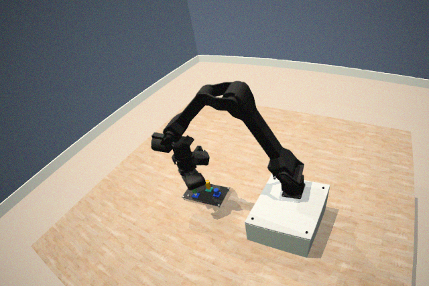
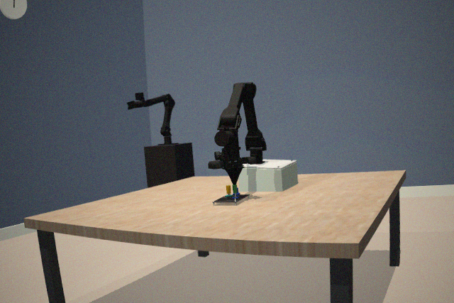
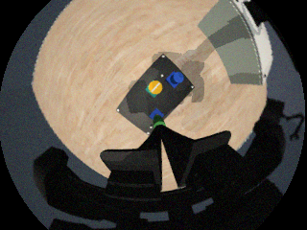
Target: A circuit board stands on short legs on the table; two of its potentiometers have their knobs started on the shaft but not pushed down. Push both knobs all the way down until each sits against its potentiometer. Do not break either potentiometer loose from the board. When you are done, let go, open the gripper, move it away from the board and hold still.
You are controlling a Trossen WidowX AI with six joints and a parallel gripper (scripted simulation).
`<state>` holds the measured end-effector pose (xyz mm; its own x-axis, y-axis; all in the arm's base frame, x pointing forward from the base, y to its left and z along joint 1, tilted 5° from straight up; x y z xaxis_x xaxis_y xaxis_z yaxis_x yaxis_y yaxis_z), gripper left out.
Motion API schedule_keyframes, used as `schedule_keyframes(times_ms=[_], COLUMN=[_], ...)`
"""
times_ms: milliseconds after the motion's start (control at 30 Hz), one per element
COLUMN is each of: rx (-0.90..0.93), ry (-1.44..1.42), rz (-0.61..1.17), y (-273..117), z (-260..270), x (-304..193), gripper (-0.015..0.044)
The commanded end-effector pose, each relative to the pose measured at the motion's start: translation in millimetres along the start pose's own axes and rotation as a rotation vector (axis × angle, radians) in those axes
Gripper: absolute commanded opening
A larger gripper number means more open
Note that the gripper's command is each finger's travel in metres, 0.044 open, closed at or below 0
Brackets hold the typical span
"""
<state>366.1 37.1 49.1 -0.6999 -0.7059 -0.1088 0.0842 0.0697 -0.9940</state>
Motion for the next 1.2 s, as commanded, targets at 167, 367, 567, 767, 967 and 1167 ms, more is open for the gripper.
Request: schedule_keyframes(times_ms=[167,367,567,767,967,1167], rx=[-0.001,-0.001,-0.001,-0.001,-0.001,-0.001], ry=[0.004,0.004,0.004,0.004,0.004,0.004], rz=[-0.001,-0.001,-0.001,-0.001,-0.001,-0.001], y=[3.5,7.1,7.1,10.3,11.4,12.1], z=[-0.5,-0.5,-0.5,-0.5,-0.5,-0.5], x=[0.5,0.6,0.6,0.6,0.6,0.6], gripper=[0.0000,0.0000,0.0000,0.0000,0.0000,0.0000])
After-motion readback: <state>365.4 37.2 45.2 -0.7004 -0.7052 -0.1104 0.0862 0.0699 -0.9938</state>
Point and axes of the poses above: the point midway between the two fingers, 35 mm back from their tips, its own y axis out along the fingers, its own z axis across the jaws, x = y × z, the point moved 3 cm from there along -y, back along the fingers, and after that the axes turned 6 degrees about y, right-handed, at the moved point
